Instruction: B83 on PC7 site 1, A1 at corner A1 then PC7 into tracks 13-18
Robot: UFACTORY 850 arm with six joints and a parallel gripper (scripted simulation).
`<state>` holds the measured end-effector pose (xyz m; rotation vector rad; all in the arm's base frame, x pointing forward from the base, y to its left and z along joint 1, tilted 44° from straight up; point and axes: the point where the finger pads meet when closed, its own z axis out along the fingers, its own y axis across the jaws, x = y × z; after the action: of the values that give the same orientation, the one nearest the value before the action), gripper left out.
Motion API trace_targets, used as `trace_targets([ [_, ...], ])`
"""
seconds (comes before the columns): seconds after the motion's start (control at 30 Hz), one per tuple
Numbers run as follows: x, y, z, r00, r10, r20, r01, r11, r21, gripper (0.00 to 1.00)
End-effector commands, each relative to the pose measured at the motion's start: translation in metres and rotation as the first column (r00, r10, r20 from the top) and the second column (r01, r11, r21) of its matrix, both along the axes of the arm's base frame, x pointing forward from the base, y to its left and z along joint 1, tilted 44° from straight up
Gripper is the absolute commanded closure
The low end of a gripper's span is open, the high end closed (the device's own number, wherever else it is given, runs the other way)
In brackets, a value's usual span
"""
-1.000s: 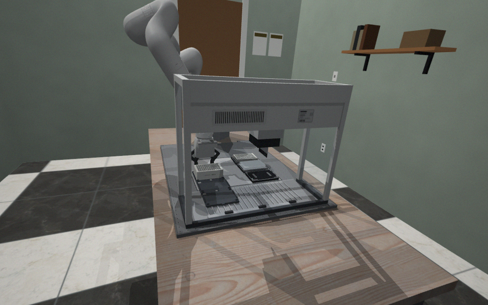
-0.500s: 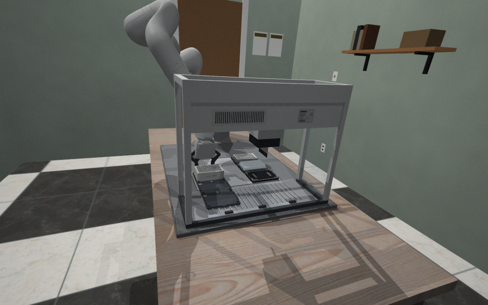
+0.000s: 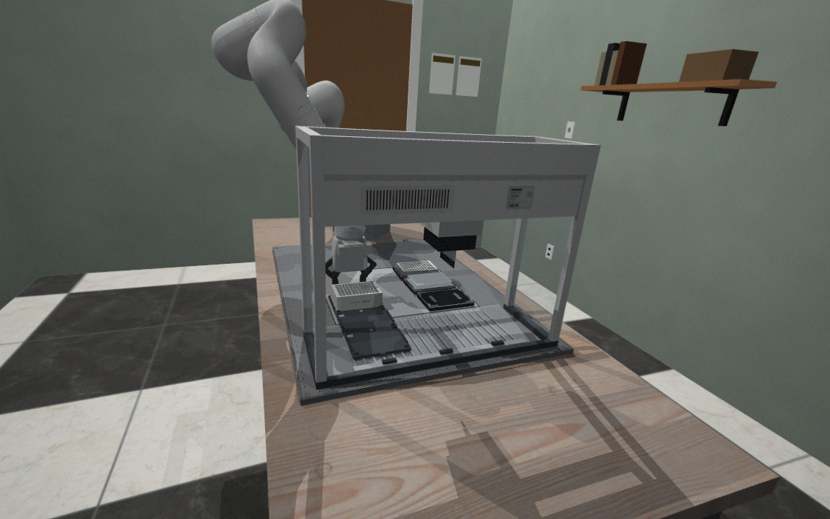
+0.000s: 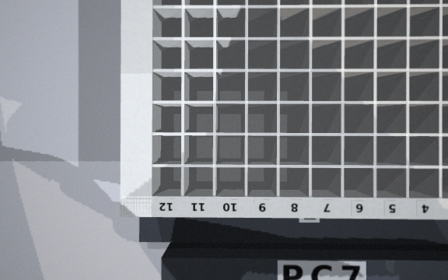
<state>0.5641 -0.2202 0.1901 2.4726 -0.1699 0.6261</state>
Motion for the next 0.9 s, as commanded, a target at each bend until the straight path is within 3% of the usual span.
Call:
trace_targets([
  [0.0,0.002,0.000,0.002,1.000,0.000,0.001,0.000,1.000,0.000,0.18],
  [0.87,0.024,0.001,0.013,1.000,0.000,0.001,0.000,1.000,0.000,0.18],
])
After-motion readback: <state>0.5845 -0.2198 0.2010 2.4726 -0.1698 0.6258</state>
